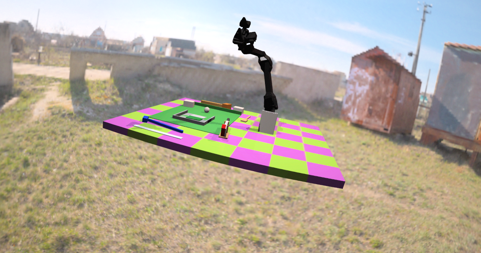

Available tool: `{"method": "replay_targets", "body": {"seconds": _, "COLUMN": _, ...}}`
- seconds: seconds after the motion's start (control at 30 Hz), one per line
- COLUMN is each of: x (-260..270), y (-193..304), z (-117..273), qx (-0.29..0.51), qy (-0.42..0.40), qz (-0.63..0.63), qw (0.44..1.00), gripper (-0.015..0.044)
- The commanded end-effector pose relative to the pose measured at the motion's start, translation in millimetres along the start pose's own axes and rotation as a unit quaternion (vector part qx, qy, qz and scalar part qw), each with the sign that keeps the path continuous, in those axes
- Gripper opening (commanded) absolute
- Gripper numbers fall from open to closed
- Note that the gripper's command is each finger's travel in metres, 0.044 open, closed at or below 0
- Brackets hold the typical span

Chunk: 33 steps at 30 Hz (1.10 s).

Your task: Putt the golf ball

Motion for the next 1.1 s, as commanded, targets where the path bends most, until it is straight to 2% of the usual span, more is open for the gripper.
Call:
{"method": "replay_targets", "body": {"seconds": 0.0, "x": 51.5, "y": 28.8, "z": 16.2, "qx": 0.084, "qy": -0.091, "qz": -0.105, "qw": 0.987, "gripper": 0.044}}
{"method": "replay_targets", "body": {"seconds": 0.17, "x": 105.8, "y": 53.1, "z": 46.5, "qx": 0.187, "qy": -0.186, "qz": -0.212, "qw": 0.941, "gripper": 0.044}}
{"method": "replay_targets", "body": {"seconds": 0.33, "x": 157.0, "y": 67.6, "z": 87.1, "qx": 0.292, "qy": -0.272, "qz": -0.299, "qw": 0.867, "gripper": 0.044}}
{"method": "replay_targets", "body": {"seconds": 0.63, "x": 231.9, "y": 67.5, "z": 178.6, "qx": 0.47, "qy": -0.406, "qz": -0.398, "qw": 0.675, "gripper": 0.044}}
{"method": "replay_targets", "body": {"seconds": 0.93, "x": 276.4, "y": 28.5, "z": 272.6, "qx": 0.609, "qy": -0.512, "qz": -0.409, "qw": 0.447, "gripper": 0.044}}
{"method": "replay_targets", "body": {"seconds": 1.0, "x": 278.4, "y": 26.5, "z": 285.5, "qx": 0.625, "qy": -0.525, "qz": -0.403, "qw": 0.415, "gripper": 0.044}}
{"method": "replay_targets", "body": {"seconds": 1.07, "x": 278.5, "y": 27.4, "z": 287.5, "qx": 0.627, "qy": -0.526, "qz": -0.402, "qw": 0.411, "gripper": 0.044}}
Point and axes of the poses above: the point midway between the two fingers, 35 mm back from their tips, its own z axis back along the fingers, its own x axis across the jaws, y = z × x, the point moved 7 cm from there along z, back along the fingers, and after that the axes turned 9 degrees about -z, right-handed, at the moved point
